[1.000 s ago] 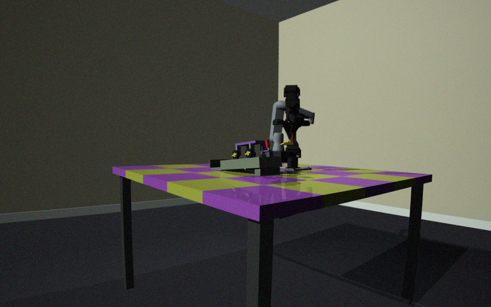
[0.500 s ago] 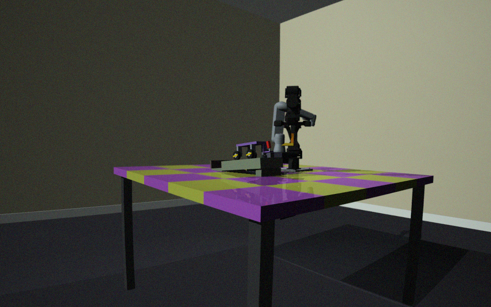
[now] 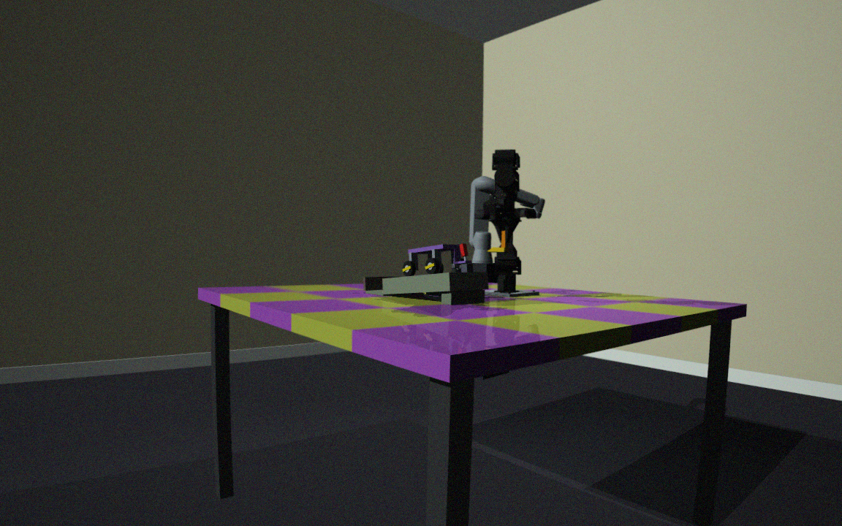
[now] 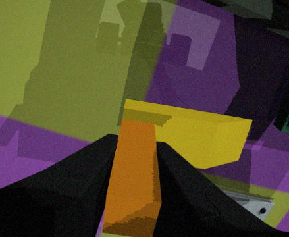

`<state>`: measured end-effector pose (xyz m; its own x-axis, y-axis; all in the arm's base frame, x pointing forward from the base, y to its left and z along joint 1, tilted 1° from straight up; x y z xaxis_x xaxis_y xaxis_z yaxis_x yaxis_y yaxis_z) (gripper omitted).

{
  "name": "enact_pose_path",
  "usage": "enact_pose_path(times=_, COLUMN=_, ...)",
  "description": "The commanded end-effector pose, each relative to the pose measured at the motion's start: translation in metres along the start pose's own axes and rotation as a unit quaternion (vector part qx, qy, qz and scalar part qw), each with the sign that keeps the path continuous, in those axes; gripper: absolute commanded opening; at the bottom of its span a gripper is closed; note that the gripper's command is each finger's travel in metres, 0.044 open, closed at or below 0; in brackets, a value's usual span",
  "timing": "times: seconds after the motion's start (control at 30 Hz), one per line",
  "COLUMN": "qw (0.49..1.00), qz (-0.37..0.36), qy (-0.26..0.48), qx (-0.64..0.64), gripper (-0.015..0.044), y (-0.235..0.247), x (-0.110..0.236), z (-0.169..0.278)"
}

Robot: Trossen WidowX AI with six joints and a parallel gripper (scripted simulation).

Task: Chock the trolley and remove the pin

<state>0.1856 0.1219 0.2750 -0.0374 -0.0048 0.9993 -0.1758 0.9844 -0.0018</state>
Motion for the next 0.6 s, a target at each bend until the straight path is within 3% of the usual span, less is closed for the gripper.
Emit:
enact_pose_path(times=0.0, qw=0.998, qz=0.002, qy=-0.002, qx=-0.064, gripper=0.0000, y=-0.0002, x=0.0002, z=-0.0002)
enact_pose_path(times=0.57, qw=0.937, qz=0.002, qy=-0.002, qx=-0.350, gripper=0.0000, y=-0.0001, x=0.0002, z=-0.0004)
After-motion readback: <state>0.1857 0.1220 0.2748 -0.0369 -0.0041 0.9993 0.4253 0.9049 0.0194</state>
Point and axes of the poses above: the point midway between the two fingers, 35 mm back from their tips, its own x axis back along the fingers, its own y axis across the jaws, z = x × y, the point moved 7 cm from there along x, back along the fingers, and after that the axes turned 9 degrees about x, right-handed, at the moved point
